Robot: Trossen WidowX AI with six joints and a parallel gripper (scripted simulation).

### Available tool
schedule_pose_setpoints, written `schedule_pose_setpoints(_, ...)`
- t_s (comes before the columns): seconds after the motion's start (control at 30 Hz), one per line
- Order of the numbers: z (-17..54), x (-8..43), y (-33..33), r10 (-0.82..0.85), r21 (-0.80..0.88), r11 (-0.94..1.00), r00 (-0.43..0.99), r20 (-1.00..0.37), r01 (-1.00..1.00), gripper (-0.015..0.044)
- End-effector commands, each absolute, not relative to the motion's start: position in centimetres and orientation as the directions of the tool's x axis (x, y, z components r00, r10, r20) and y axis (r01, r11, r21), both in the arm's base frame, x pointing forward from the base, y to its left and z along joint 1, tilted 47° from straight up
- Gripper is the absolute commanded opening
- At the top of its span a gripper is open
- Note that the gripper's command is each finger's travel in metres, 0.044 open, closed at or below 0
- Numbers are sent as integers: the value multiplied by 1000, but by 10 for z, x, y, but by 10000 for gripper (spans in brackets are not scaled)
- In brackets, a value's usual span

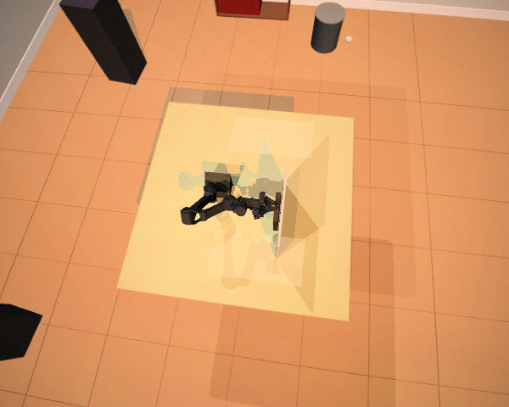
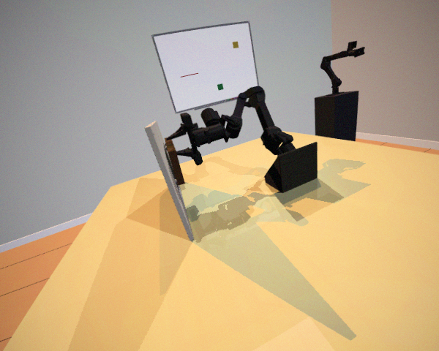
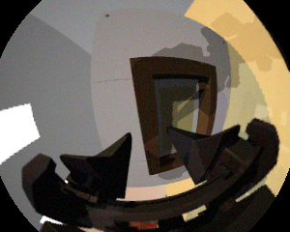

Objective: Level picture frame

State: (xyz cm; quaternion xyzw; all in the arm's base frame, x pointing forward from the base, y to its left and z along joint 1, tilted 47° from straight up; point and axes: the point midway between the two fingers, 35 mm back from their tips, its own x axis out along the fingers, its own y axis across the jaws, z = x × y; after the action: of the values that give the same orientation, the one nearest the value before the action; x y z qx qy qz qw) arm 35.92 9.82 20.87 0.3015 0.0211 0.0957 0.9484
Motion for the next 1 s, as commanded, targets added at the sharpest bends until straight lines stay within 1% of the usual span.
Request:
schedule_pose_setpoints(0.0,210,359,99,199,580,796,980,21,-174,260)
schedule_pose_setpoints(0.63,210,359,99,199,580,796,980,21,-174,260)
schedule_pose_setpoints(0.83,210,359,99,199,580,796,980,21,-174,103)
schedule_pose_setpoints(0.97,210,359,99,199,580,796,980,21,-174,76)
